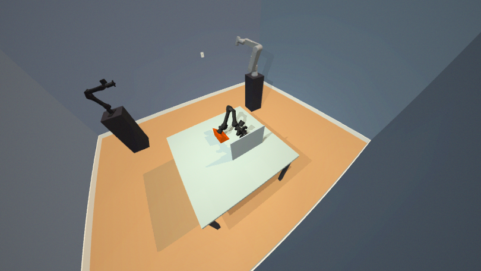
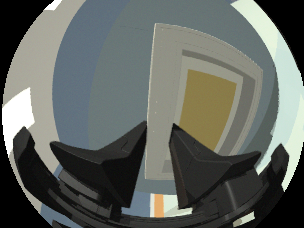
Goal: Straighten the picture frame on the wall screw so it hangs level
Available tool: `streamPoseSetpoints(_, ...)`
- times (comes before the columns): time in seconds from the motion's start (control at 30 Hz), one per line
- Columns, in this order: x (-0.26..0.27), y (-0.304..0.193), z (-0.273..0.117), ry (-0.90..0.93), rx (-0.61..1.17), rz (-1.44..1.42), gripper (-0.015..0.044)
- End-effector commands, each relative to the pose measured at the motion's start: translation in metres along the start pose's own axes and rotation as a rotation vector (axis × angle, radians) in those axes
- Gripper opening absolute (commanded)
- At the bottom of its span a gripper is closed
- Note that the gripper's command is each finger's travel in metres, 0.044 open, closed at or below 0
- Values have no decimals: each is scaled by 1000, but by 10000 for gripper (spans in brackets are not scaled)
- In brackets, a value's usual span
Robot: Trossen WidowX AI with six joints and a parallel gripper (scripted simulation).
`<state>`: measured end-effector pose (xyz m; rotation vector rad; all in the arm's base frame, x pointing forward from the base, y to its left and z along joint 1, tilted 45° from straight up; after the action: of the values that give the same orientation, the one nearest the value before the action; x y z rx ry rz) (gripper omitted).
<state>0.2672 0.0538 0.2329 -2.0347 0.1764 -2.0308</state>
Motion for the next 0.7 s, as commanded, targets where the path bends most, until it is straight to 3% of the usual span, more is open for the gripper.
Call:
streamPoseSetpoints(0.0,1,1,0,8,-5,6,0)
streamPoseSetpoints(0.67,0,2,0,8,-5,6,0)
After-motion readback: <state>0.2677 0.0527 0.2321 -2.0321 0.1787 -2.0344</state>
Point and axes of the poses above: the point midway between the two fingers, 35 mm back from their tips, its own z axis out along the fingers, its own x axis across the jaws, y = z × x, the point moved 9 cm from there along -z, back along the fingers, and after that the axes turned 13 degrees about -z, right-handed, at the moved point
